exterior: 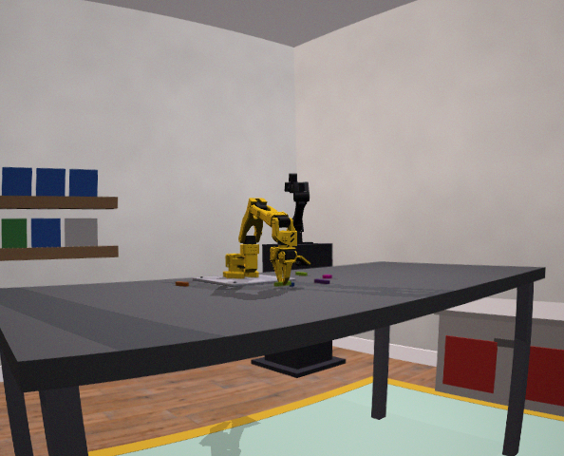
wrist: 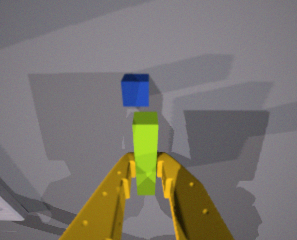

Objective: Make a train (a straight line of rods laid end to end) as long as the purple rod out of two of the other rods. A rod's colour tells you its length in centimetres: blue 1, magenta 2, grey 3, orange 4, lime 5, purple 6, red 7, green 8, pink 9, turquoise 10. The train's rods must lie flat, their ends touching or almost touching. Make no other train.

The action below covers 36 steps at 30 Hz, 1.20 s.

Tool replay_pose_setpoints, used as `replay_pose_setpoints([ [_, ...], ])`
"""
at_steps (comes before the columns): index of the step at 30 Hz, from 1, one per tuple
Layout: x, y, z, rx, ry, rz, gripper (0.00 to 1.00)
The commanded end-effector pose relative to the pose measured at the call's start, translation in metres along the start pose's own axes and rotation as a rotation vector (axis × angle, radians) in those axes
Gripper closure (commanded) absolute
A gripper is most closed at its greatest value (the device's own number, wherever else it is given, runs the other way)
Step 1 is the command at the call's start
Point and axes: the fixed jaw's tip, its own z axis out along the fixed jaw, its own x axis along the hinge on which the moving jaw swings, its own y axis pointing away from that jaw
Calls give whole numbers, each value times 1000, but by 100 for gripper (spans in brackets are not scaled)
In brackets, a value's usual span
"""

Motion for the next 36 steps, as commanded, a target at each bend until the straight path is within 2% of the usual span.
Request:
replay_pose_setpoints([
  [1, 0, 2, 5, -16, -4, 3, 100],
  [5, -1, 6, 8, -29, -7, 6, 100],
  [36, -1, 6, 8, -29, -7, 6, 100],
])
